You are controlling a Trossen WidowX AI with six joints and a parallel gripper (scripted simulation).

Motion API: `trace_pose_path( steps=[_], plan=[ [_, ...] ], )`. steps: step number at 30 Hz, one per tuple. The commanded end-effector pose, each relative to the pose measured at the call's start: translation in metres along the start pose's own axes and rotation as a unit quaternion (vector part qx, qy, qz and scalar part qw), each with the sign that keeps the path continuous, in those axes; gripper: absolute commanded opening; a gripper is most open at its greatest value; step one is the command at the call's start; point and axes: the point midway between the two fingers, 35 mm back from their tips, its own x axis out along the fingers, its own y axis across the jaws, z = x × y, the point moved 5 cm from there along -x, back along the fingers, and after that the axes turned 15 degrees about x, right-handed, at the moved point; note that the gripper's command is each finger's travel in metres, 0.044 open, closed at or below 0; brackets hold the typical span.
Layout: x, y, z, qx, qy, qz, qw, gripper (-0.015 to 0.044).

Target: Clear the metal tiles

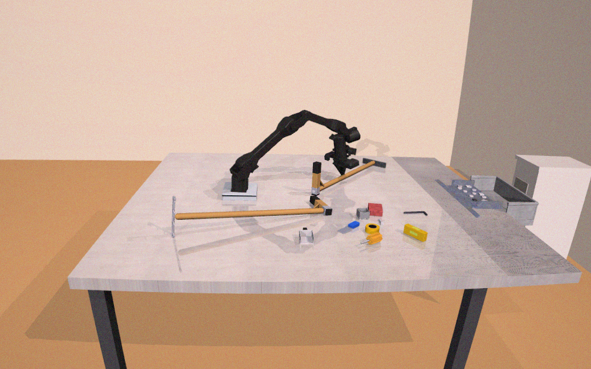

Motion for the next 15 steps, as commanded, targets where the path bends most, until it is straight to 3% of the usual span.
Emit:
trace_pose_path(
  steps=[1, 15],
  plan=[
    [0.005, -0.005, 0.001, 0.000, 0.004, -0.001, 1.000, 0.0000],
    [0.006, -0.017, 0.008, 0.000, 0.003, -0.001, 1.000, 0.0000]
  ],
)
